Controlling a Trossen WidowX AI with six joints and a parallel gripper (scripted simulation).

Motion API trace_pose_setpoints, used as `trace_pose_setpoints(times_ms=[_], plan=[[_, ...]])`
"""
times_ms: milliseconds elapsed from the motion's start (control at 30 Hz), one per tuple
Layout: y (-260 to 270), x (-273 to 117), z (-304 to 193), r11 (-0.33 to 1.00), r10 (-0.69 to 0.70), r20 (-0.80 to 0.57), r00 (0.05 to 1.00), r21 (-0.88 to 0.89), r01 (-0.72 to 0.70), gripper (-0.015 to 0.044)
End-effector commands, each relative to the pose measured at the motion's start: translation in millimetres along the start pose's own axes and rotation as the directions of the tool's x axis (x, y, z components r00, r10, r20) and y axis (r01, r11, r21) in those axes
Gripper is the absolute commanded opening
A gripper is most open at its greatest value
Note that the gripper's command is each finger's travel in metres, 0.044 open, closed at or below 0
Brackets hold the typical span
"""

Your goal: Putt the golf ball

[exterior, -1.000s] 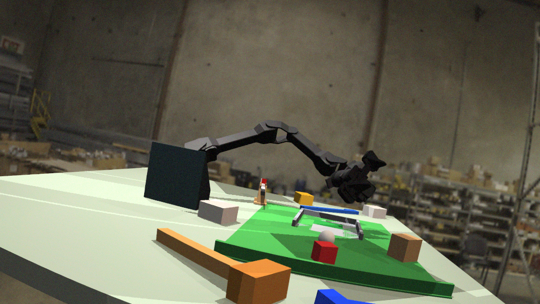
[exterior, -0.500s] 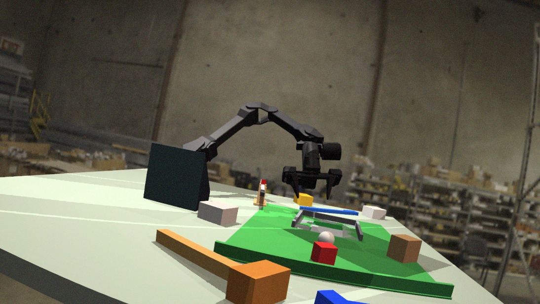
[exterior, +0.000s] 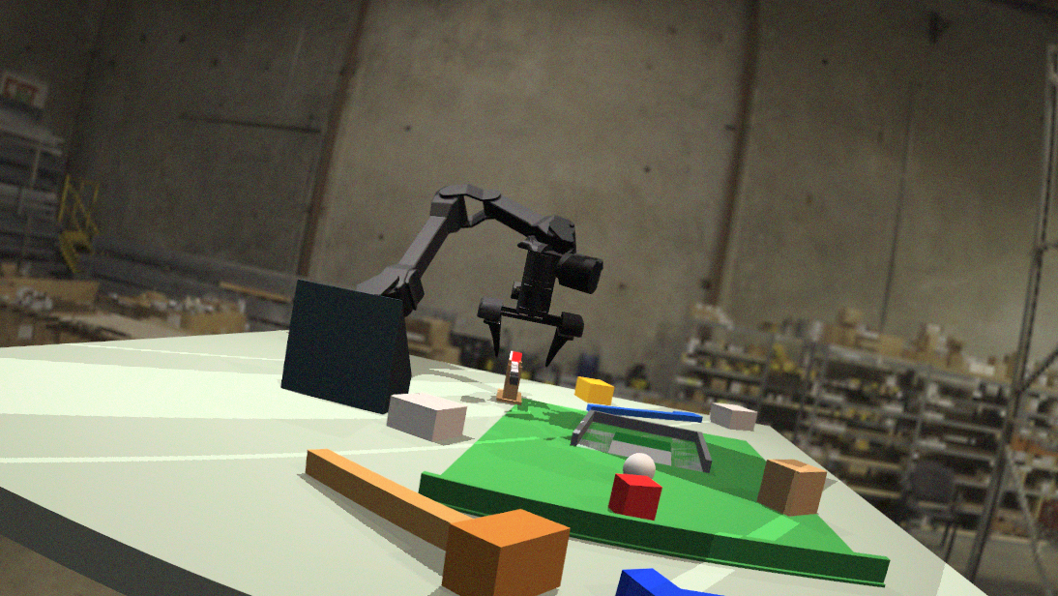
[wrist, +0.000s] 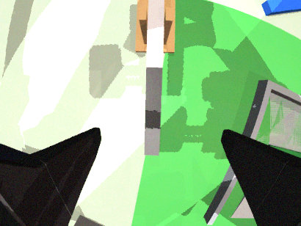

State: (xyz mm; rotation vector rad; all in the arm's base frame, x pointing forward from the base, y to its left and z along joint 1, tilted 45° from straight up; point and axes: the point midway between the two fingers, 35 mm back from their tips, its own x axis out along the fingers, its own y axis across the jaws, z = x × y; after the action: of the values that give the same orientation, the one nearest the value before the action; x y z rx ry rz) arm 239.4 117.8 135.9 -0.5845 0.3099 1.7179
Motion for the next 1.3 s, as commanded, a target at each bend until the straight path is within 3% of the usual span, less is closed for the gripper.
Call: trace_pose_setpoints(times_ms=[0, 1267], plan=[[7.4, -0.6, 8.1, 1.0, -0.012, 0.046, 0.999, 0.008, 0.012, 0.044], [6.9, 66.7, -6.0, 1.0, -0.013, 0.049, 0.999, 0.007, 0.013, 0.044]])
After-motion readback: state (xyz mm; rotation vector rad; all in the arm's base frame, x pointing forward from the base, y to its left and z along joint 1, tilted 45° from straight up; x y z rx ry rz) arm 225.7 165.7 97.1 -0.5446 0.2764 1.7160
